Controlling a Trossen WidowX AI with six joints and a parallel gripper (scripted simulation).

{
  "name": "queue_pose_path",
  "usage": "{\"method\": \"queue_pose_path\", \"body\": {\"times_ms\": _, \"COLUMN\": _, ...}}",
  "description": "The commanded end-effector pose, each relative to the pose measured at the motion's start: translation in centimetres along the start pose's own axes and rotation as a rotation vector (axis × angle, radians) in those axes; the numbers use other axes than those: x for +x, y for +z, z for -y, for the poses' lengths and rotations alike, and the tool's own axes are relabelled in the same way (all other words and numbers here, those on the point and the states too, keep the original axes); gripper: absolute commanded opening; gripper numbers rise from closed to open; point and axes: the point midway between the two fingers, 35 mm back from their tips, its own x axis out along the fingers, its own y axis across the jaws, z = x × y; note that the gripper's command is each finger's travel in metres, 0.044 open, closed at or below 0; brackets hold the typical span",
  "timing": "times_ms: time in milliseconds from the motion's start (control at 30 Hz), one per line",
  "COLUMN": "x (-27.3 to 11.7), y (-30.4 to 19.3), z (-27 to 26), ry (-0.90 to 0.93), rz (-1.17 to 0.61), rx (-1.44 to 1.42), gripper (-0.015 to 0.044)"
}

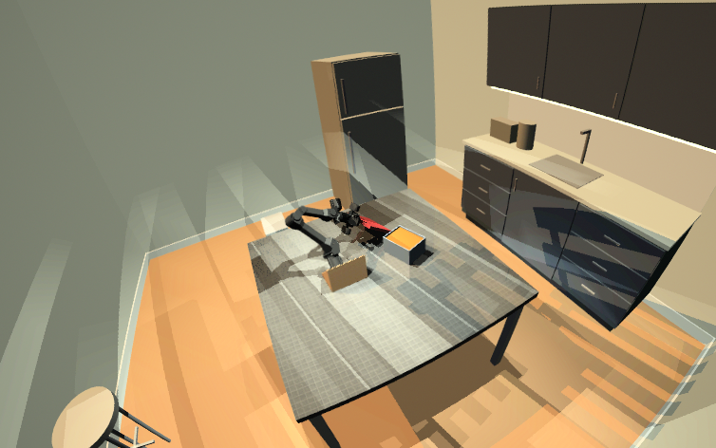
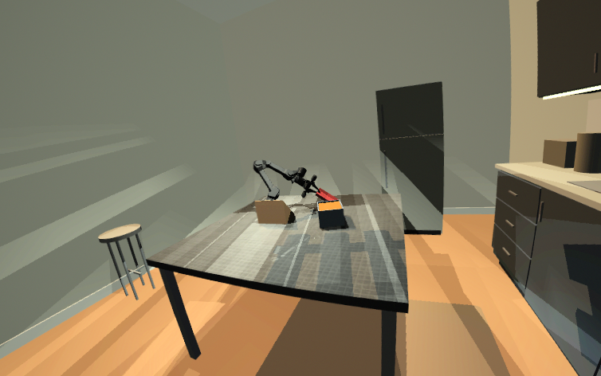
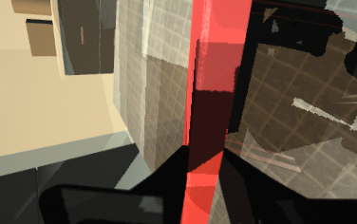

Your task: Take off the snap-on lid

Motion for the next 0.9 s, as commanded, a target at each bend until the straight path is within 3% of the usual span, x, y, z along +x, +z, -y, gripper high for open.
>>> {"method": "queue_pose_path", "body": {"times_ms": 0, "x": 0.5, "y": 0.3, "z": 1.5, "ry": -0.041, "rz": 0.002, "rx": -0.003, "gripper": 0.0000}}
{"method": "queue_pose_path", "body": {"times_ms": 867, "x": 1.8, "y": 0.3, "z": 3.1, "ry": -0.041, "rz": 0.001, "rx": -0.002, "gripper": 0.0000}}
